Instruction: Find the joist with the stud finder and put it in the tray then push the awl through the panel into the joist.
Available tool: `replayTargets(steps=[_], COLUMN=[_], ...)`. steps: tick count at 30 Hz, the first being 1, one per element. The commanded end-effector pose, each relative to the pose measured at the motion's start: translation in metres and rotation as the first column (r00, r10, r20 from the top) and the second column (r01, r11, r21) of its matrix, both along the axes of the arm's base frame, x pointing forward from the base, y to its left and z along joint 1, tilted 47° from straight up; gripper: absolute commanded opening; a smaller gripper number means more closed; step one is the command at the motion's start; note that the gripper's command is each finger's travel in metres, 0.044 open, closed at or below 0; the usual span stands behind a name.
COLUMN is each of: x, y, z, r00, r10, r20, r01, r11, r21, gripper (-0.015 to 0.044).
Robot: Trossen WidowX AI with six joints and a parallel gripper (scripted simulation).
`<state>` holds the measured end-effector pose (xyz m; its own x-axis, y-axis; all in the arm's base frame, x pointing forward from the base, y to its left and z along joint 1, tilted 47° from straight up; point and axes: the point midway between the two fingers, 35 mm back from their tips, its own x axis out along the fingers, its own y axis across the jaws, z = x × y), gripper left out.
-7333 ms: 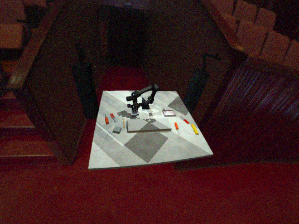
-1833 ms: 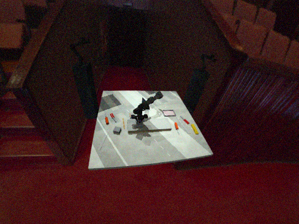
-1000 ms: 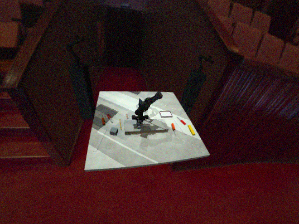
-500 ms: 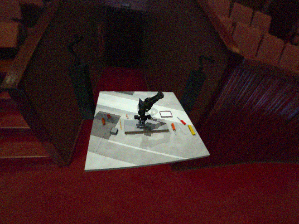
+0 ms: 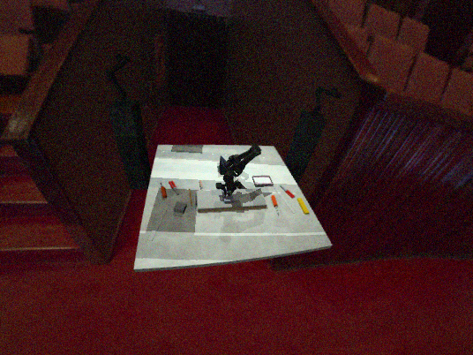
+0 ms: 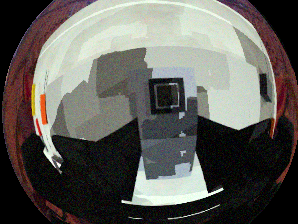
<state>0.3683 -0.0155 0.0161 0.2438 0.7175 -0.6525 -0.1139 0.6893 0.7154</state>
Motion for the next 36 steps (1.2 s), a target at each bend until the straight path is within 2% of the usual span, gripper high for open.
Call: replayTargets(steps=[1, 36], x=[-0.002, -0.008], y=[0.006, 0.048], z=[0.004, 0.048], r00=[1.000, 1.000], r10=[-0.001, -0.001], r20=[-0.003, -0.004], r01=[0.001, 0.001], r11=[1.000, 1.000], r21=[0.007, 0.009], gripper=[0.0000, 0.0000])
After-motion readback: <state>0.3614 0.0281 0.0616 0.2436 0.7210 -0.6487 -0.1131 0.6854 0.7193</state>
